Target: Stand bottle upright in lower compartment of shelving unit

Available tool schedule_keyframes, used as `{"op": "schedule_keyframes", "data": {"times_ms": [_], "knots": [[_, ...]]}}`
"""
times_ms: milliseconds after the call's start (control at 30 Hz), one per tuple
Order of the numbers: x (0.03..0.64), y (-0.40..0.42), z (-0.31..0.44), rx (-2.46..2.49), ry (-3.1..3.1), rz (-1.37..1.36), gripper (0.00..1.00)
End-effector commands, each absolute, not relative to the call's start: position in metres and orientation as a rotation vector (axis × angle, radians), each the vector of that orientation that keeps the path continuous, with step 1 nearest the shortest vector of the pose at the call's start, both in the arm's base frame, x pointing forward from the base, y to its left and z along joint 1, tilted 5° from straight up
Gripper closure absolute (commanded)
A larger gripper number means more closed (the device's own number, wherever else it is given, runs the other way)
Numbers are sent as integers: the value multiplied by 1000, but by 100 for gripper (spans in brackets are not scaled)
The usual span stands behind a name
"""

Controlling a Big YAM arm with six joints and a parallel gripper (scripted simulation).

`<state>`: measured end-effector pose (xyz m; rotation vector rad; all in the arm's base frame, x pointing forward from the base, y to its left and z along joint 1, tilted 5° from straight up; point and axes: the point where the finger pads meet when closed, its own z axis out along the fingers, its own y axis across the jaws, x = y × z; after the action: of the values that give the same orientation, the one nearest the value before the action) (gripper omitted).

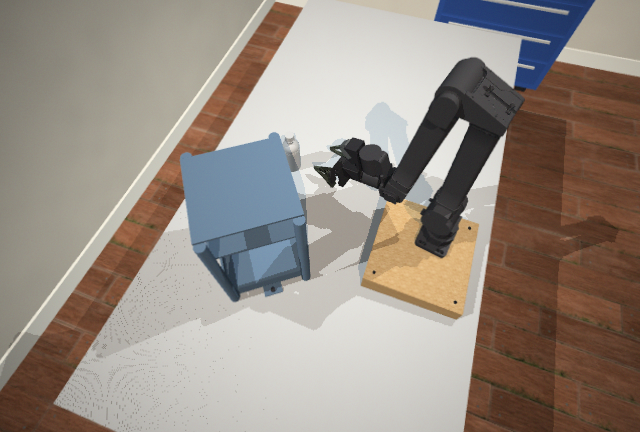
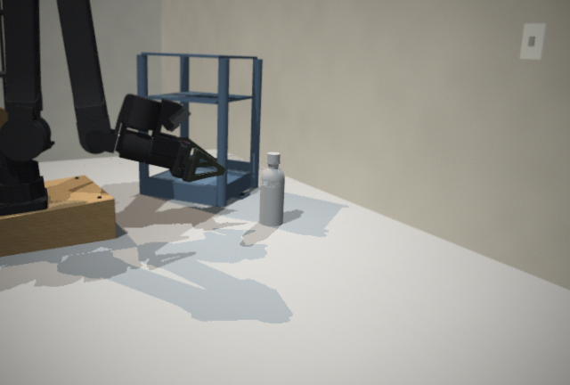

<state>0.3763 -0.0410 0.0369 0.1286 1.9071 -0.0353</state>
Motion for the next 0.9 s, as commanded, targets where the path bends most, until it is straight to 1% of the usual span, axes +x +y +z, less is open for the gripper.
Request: {"op": "schedule_keyframes", "data": {"times_ms": [0,867], "knots": [[378,-39,38,105,1897,-46,13],[386,-40,40,105,1887,-47,13]]}}
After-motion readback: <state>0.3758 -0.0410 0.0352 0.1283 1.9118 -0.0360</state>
